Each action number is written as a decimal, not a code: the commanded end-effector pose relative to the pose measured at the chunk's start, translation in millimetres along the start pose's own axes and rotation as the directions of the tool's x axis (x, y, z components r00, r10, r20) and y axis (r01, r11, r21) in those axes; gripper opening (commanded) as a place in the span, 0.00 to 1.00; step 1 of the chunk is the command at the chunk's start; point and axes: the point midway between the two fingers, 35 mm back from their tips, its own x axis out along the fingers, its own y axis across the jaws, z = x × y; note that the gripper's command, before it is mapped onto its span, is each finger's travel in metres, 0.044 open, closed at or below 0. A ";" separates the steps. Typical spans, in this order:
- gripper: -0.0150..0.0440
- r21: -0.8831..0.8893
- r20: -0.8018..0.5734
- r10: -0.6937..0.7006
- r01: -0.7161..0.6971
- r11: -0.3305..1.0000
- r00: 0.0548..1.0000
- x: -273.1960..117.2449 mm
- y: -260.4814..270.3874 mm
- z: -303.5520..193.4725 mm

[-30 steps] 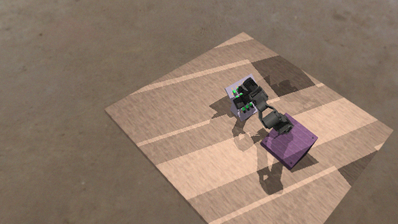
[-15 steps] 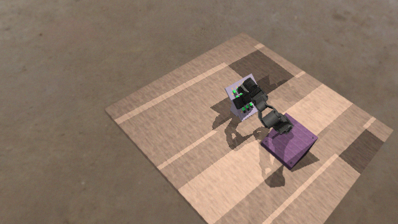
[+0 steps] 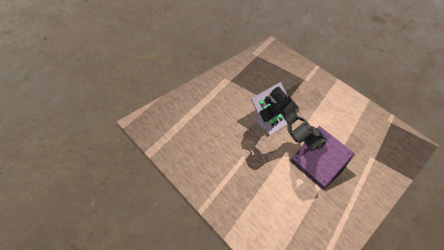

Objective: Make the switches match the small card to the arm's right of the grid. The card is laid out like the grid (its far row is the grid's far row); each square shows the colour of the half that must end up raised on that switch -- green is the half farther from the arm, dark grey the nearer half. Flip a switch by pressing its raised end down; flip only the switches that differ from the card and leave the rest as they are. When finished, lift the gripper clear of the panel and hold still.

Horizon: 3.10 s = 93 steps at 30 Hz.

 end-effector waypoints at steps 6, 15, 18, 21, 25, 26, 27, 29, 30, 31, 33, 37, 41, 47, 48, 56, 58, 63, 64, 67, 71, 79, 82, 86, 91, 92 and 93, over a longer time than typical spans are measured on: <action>0.25 0.001 -0.021 -0.011 0.011 1.000 1.000 -36.6 -3.6 3.8; 0.25 0.006 -0.027 -0.006 0.006 1.000 1.000 -64.2 -0.8 2.7; 0.25 0.006 -0.027 -0.007 0.007 1.000 1.000 -64.1 -2.7 2.7; 0.25 0.003 -0.034 -0.017 0.017 1.000 0.999 -63.3 -29.1 0.5; 0.25 0.002 -0.035 -0.018 0.018 1.000 0.999 -64.2 -72.7 -9.5; 0.25 0.002 -0.033 -0.015 0.015 1.000 0.999 -64.8 -82.9 -13.1; 0.25 0.003 -0.030 -0.012 0.012 1.000 0.999 -65.3 -90.9 -16.4; 0.25 0.003 -0.027 -0.009 0.010 1.000 1.000 -65.7 -97.1 -19.3; 0.25 0.003 -0.027 -0.009 0.010 1.000 1.000 -65.7 -97.1 -19.3; 0.25 0.003 -0.027 -0.009 0.010 1.000 1.000 -65.7 -97.1 -19.3; 0.25 0.003 -0.027 -0.009 0.010 1.000 1.000 -65.7 -97.1 -19.3; 0.25 0.003 -0.047 -0.009 0.009 1.000 0.999 -38.2 -97.5 -19.0; 0.25 0.003 -0.051 -0.008 0.008 1.000 0.999 -30.4 -96.9 -19.2; 0.25 0.003 -0.051 -0.008 0.008 1.000 0.999 -27.3 -96.8 -19.3; 0.25 0.003 -0.051 -0.007 0.007 1.000 0.999 -23.7 -96.7 -19.5; 0.25 0.003 -0.051 -0.007 0.007 1.000 0.999 -15.4 -96.7 -19.7; 0.25 0.003 -0.051 -0.007 0.007 1.000 0.999 -12.1 -96.8 -19.7; 0.25 0.003 -0.051 -0.007 0.007 1.000 0.999 -6.3 -96.7 -19.9; 0.25 0.003 -0.051 -0.007 0.007 1.000 0.999 -6.3 -96.7 -19.9; 0.25 0.003 -0.051 -0.007 0.007 1.000 0.999 -6.3 -96.7 -19.9; 0.25 0.003 -0.051 -0.007 0.007 1.000 0.999 -6.3 -96.7 -19.9; 0.25 0.003 -0.051 -0.007 0.007 1.000 0.999 -6.3 -96.7 -19.9; 0.25 0.003 -0.051 -0.007 0.007 1.000 0.999 -6.3 -96.7 -19.9; 0.25 0.003 -0.051 -0.007 0.007 1.000 0.999 -6.2 -96.7 -19.9; 0.25 0.003 -0.051 -0.007 0.007 1.000 0.999 -5.5 -96.7 -20.0; 0.25 0.003 -0.051 -0.007 0.007 1.000 0.999 -5.4 -96.7 -20.0; 0.25 0.003 -0.051 -0.007 0.007 1.000 0.999 -5.2 -96.7 -20.0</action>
